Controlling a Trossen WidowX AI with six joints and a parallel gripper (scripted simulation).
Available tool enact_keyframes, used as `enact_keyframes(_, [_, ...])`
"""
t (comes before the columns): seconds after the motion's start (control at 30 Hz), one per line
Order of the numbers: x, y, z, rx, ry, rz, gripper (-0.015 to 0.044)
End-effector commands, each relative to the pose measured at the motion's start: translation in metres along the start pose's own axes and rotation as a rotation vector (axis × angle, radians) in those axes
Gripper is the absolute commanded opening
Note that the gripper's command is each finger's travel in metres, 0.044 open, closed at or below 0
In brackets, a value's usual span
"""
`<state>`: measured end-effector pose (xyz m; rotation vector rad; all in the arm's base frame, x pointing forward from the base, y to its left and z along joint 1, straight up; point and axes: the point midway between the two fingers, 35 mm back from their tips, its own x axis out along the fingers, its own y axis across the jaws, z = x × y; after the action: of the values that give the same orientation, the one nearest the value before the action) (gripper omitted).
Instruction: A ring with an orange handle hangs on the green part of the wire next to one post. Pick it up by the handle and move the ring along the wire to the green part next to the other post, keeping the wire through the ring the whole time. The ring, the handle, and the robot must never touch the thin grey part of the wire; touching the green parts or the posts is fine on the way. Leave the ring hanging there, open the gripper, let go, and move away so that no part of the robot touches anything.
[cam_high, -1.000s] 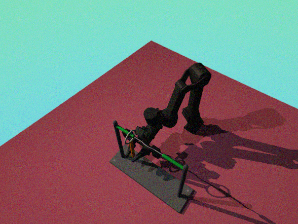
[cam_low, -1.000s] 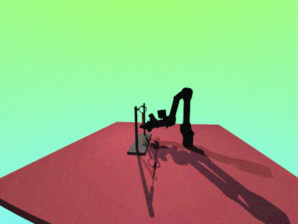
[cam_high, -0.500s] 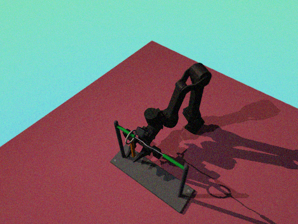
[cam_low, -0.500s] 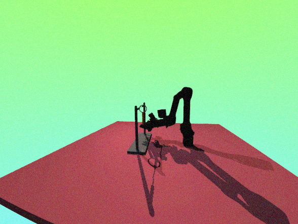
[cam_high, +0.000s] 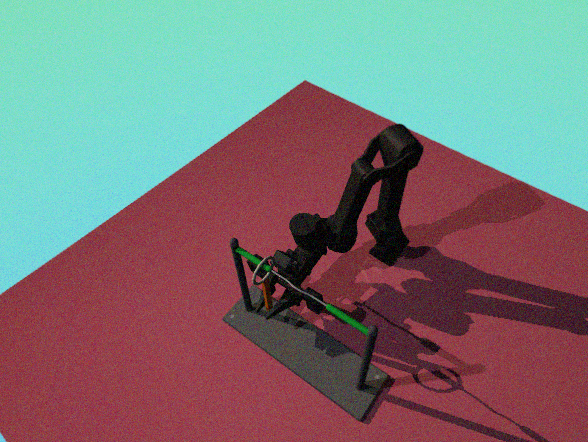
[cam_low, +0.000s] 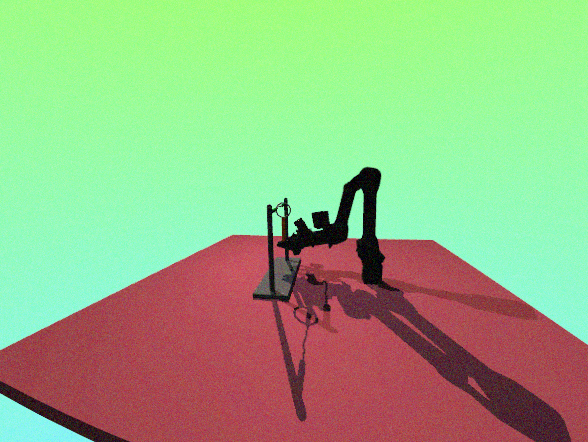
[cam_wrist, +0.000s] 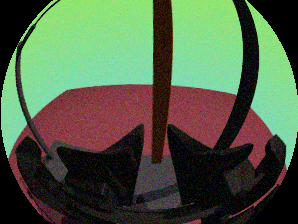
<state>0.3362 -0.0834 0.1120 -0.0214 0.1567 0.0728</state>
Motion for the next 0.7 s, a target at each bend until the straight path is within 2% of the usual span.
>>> enact_keyframes(0.0, [0.0000,0.0000,0.0000,0.000,0.000,0.000,0.0029])
enact_keyframes(0.23, [0.0000,0.0000,0.0000,0.000,0.000,0.000,-0.0150])
enact_keyframes(0.67, [-0.0012,0.0000,0.0095,0.001,0.000,0.000,-0.0150])
